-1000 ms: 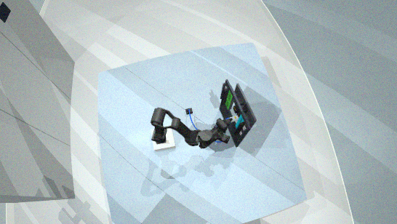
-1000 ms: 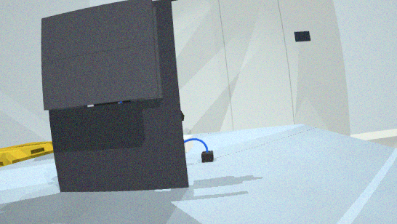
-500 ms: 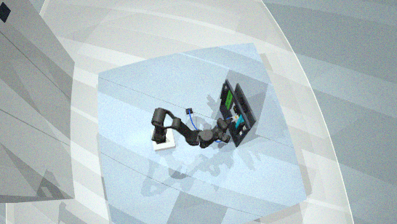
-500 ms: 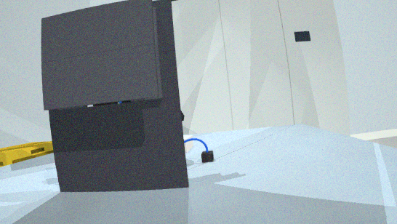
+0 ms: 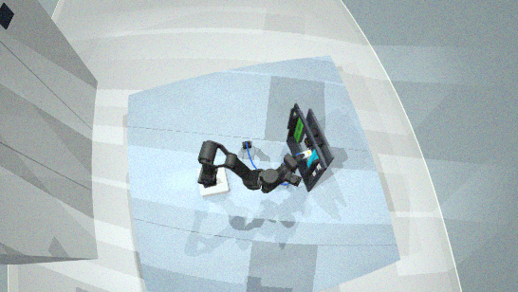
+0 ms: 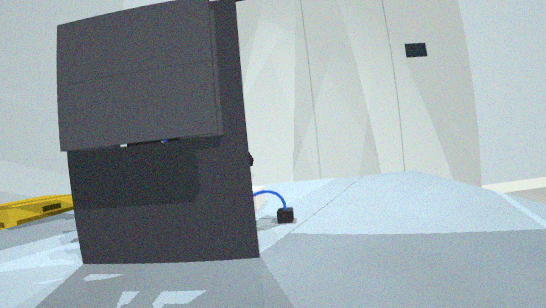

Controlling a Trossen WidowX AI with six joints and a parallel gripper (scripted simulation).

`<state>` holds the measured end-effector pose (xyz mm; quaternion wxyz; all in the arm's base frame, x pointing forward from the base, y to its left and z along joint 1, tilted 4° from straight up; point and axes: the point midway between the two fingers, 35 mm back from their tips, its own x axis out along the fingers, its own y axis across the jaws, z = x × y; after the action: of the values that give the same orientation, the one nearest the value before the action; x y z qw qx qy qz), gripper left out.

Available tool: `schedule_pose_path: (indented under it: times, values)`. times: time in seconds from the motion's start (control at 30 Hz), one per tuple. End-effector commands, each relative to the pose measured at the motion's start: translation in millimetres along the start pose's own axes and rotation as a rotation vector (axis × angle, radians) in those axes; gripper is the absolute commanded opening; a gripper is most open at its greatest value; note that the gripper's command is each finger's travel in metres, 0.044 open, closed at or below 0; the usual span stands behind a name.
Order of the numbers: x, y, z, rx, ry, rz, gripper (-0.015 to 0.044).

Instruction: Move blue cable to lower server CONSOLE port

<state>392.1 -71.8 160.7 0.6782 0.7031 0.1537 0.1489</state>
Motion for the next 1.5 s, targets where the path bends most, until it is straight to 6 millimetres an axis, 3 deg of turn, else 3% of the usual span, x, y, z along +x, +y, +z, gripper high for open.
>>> schedule_pose_path:
  times: [0.0,1.47]
  values:
    - [1.2,1.6,1.5,0.0,-0.005,0.004,0.0]
    - [9.9,1.6,4.5,-0.001,-0.004,0.007,0.0]
